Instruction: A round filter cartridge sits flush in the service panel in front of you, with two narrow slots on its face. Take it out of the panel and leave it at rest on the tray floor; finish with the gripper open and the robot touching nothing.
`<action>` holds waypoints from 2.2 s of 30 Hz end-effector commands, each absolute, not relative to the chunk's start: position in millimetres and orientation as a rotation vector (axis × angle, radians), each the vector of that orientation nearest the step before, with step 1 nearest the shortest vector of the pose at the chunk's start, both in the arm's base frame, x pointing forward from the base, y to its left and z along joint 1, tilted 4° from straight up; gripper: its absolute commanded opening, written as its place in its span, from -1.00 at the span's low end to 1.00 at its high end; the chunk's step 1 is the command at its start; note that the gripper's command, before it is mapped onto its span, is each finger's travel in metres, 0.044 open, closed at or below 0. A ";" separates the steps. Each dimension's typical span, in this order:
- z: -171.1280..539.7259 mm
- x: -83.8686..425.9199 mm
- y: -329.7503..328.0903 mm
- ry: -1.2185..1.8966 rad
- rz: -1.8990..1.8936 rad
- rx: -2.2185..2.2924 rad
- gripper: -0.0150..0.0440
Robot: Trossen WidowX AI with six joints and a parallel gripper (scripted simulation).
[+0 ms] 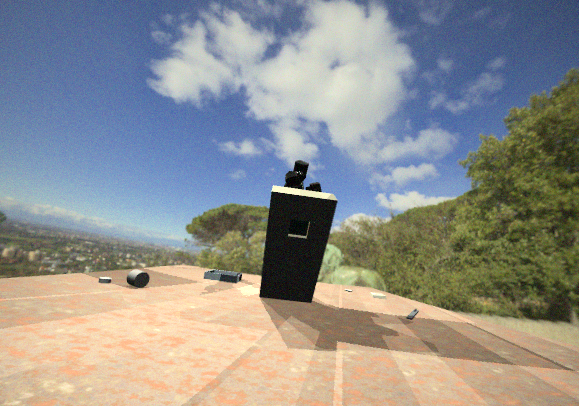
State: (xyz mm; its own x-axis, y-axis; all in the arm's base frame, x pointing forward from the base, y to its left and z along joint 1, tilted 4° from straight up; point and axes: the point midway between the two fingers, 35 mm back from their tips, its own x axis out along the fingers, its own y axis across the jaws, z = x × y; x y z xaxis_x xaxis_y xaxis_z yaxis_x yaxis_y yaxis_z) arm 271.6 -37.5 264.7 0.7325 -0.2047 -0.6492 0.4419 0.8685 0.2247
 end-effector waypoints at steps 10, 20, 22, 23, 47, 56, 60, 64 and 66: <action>180.2 245.8 -39.9 1.020 -0.229 0.039 0.54; 166.9 254.9 -42.6 1.019 -0.229 0.039 0.54; 164.2 256.6 -43.1 1.019 -0.229 0.039 0.54; 162.9 257.4 -43.4 1.019 -0.229 0.039 0.54; 143.8 268.0 -48.1 1.016 -0.236 0.041 0.27; 143.8 268.0 -48.1 1.016 -0.236 0.041 -0.13; 151.2 273.0 -48.5 1.016 -0.235 0.042 -0.49; 162.6 280.6 -49.0 1.015 -0.234 0.042 -0.49; 164.4 281.9 -49.1 1.015 -0.234 0.042 -0.49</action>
